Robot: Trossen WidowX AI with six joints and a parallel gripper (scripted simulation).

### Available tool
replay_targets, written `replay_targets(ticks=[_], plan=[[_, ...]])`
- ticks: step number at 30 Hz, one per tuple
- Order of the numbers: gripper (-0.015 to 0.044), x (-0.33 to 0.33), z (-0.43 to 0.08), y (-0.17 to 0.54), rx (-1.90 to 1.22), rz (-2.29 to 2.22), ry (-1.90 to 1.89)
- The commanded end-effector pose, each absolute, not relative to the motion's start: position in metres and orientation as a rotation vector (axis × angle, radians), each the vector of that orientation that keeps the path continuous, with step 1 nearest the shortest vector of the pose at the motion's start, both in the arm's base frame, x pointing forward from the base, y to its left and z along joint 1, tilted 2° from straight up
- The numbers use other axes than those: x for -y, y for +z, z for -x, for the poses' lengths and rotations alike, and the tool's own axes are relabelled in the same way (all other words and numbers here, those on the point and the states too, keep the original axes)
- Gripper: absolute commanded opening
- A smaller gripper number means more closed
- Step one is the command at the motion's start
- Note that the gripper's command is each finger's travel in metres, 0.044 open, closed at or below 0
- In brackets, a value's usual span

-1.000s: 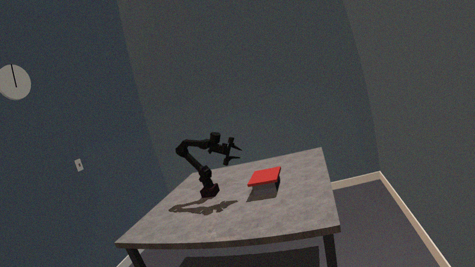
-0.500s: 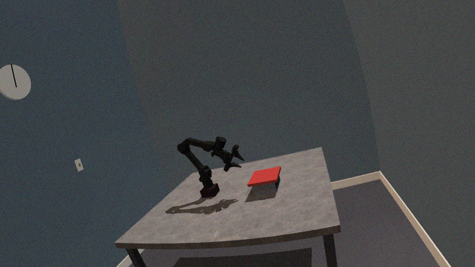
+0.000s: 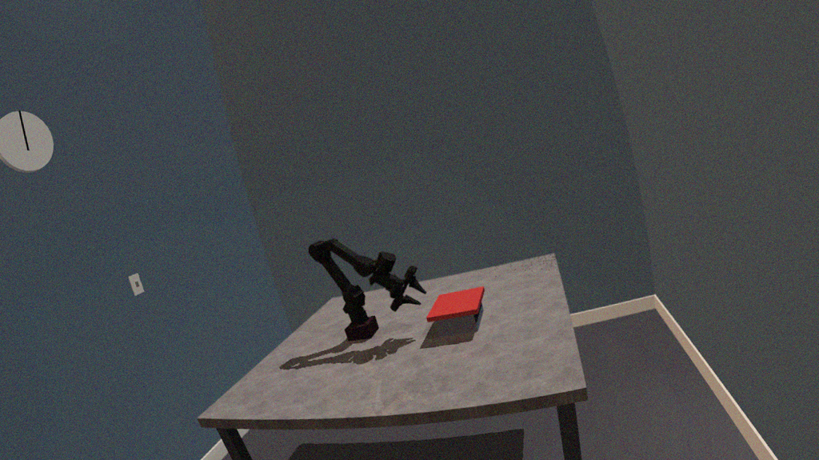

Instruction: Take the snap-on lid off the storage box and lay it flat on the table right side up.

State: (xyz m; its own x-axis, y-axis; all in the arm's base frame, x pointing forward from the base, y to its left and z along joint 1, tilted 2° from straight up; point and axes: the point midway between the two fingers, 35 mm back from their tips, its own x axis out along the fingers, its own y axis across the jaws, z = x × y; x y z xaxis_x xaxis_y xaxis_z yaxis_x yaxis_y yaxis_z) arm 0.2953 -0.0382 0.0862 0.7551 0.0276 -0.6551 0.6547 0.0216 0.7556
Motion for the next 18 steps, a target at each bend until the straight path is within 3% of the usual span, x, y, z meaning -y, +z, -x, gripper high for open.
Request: replay_targets(ticks=[1, 18], plan=[[0.0235, 0.039, -0.299, 0.081, -0.588, -1.489, -0.541], [0.0235, 0.039, -0.320, 0.065, -0.587, -1.489, -0.540]])
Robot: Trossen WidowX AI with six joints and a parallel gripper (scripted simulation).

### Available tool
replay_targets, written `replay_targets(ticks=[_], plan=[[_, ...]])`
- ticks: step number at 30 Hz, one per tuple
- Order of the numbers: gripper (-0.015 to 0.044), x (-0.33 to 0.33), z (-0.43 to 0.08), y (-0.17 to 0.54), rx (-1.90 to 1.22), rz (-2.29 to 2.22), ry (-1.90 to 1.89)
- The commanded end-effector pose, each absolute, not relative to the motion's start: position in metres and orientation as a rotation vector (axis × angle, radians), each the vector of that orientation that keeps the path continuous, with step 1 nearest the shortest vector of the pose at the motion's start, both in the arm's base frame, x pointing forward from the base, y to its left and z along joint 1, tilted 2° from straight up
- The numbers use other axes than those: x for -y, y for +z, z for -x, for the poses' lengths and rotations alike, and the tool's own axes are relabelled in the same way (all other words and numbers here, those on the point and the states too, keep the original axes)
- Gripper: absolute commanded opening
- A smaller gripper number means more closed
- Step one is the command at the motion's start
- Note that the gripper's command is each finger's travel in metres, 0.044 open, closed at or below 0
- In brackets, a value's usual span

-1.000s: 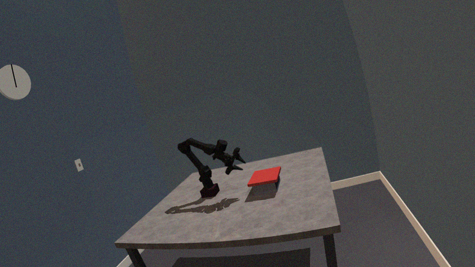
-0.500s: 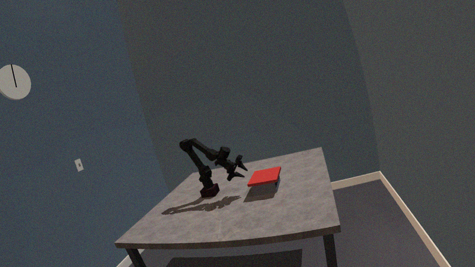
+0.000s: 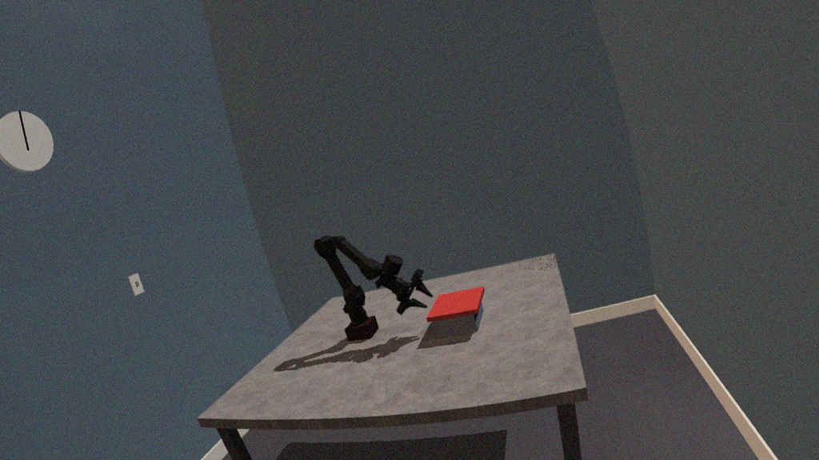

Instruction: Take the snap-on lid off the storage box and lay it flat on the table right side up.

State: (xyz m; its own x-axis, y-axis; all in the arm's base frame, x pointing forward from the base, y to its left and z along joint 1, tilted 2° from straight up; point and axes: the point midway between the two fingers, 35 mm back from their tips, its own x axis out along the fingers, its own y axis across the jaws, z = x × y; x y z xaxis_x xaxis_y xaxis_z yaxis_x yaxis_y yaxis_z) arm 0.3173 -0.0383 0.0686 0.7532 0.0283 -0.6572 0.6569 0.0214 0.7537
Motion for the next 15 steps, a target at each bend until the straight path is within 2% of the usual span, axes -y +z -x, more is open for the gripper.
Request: replay_targets(ticks=[1, 15], plan=[[0.0235, 0.039, -0.321, 0.064, -0.587, -1.489, -0.540], [0.0235, 0.037, -0.337, 0.048, -0.586, -1.490, -0.539]])
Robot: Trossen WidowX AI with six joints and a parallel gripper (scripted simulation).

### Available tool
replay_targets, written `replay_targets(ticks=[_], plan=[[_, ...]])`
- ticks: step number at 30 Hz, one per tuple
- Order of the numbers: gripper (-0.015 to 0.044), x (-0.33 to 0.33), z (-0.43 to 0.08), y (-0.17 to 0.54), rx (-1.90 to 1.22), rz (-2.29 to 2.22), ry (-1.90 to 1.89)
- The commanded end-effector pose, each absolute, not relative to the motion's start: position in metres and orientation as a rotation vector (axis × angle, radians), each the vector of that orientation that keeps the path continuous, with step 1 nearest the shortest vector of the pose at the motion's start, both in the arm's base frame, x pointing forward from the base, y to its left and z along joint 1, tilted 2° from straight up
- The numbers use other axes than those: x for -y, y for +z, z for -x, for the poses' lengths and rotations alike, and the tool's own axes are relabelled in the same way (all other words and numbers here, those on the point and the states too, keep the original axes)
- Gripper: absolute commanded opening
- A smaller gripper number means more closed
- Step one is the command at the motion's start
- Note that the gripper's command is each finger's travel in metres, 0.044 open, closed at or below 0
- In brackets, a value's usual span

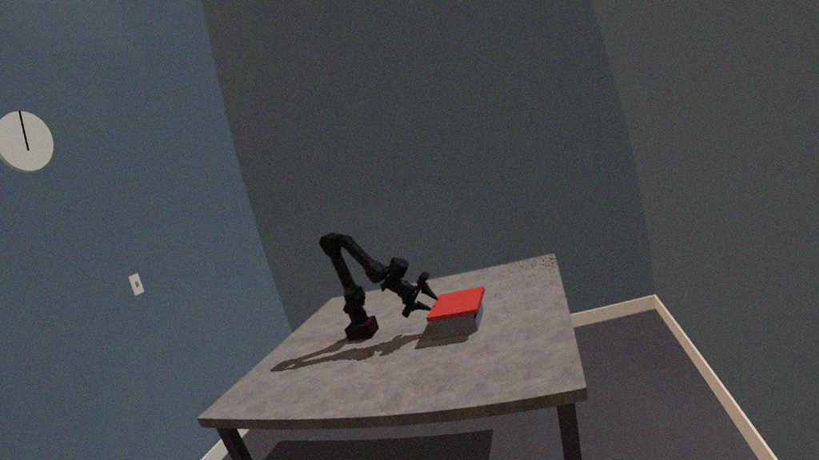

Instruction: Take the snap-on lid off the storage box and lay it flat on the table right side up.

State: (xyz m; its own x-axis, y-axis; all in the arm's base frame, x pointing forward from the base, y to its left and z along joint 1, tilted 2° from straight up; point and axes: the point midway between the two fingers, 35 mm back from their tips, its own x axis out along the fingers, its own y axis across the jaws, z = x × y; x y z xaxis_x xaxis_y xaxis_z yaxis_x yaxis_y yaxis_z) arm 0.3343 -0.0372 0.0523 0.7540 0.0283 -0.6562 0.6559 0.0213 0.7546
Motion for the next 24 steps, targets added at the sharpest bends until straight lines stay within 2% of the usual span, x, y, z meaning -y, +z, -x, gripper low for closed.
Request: replay_targets(ticks=[1, 9, 24], plan=[[0.0235, 0.0373, -0.3378, 0.0472, -0.586, -1.490, -0.539], [0.0235, 0.0365, -0.3442, 0.0394, -0.585, -1.491, -0.538], [0.0135, 0.0365, -0.3442, 0.0394, -0.585, -1.491, -0.538]])
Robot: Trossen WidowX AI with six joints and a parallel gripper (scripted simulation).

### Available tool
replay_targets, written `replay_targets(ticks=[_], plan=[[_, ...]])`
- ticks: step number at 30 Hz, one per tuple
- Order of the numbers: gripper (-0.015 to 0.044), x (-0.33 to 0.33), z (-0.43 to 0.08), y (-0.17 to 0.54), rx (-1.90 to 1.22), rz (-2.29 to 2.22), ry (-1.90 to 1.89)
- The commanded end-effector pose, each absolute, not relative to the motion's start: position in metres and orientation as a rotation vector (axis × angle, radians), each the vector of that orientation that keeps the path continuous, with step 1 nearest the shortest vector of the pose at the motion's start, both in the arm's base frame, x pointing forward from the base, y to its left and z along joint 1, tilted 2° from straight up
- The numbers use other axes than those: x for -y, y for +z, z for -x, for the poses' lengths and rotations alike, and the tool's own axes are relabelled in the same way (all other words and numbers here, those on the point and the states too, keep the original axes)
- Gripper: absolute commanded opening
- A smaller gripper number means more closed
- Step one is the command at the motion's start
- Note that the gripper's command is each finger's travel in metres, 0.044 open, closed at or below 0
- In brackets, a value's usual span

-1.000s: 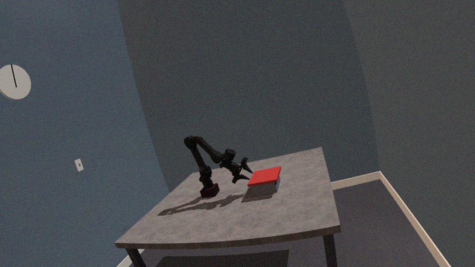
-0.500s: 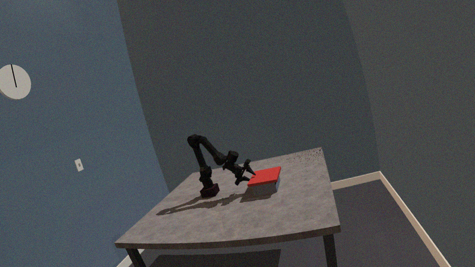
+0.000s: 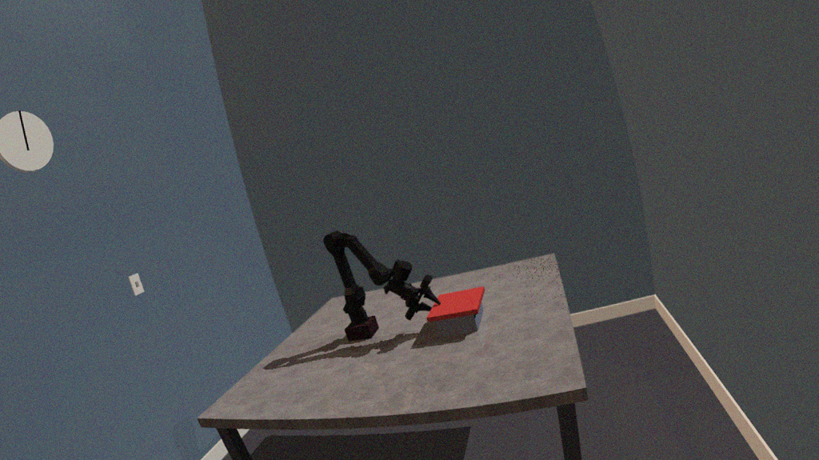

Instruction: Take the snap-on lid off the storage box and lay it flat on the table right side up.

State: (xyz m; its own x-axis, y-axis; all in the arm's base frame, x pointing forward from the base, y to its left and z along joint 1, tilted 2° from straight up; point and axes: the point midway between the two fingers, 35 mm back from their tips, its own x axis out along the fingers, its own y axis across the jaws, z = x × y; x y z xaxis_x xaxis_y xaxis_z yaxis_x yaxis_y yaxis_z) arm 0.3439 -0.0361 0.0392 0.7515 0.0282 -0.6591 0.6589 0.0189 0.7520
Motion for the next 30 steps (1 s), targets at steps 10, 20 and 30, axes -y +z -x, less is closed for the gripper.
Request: replay_targets(ticks=[10, 20, 30], plan=[[0.0000, 0.0360, -0.3435, 0.0393, -0.589, -1.489, -0.536], [0.0000, 0.0361, -0.3435, 0.0414, -0.589, -1.489, -0.536], [0.0000, 0.0360, -0.3434, 0.0434, -0.589, -1.489, -0.536]])
